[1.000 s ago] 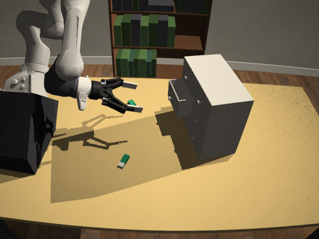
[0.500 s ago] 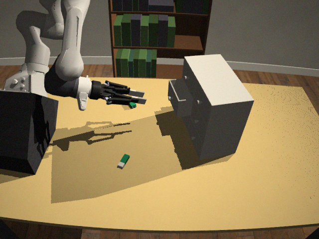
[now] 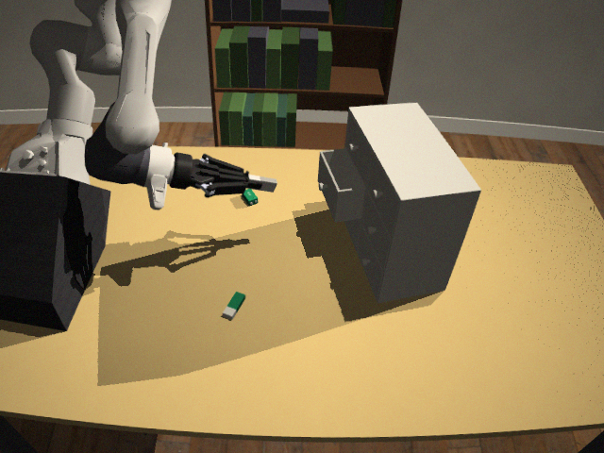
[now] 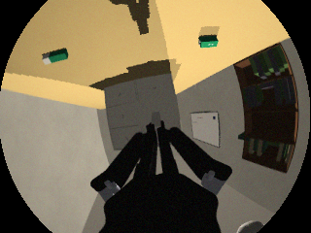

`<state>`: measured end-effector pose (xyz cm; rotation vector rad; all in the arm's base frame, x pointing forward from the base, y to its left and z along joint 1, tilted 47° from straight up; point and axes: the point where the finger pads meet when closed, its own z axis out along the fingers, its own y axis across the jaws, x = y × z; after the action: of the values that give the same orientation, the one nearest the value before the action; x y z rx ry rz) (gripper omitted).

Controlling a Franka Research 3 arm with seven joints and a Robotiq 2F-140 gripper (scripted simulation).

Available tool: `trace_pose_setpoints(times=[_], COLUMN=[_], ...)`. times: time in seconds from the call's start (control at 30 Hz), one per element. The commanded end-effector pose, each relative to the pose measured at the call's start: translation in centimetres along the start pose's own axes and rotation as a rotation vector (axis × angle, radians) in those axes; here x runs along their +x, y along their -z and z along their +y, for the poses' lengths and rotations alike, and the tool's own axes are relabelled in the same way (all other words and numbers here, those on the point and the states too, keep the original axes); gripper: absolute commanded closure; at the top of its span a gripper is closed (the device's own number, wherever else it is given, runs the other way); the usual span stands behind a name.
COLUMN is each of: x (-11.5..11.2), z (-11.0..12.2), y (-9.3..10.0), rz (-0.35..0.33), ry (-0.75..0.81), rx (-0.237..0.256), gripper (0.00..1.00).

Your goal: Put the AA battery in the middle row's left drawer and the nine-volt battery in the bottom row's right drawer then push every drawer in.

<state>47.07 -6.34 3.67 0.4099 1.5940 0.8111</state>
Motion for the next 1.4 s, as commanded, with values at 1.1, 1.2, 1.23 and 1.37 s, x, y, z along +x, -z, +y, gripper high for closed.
trace_pose_setpoints(times=[1.1,1.2,1.23,1.37], x=[-0.4,-0.4,-0.4,-0.4], z=[0.0,0.0,0.0,0.0], y=[-6.7,-6.7,-6.7,-6.7], rz=[-0.001,-0.001,-0.001,-0.001], ry=[0.005,0.005,0.005,0.005], rx=[0.0,0.0,0.0,0.0], gripper=[1.0,1.0,1.0,1.0])
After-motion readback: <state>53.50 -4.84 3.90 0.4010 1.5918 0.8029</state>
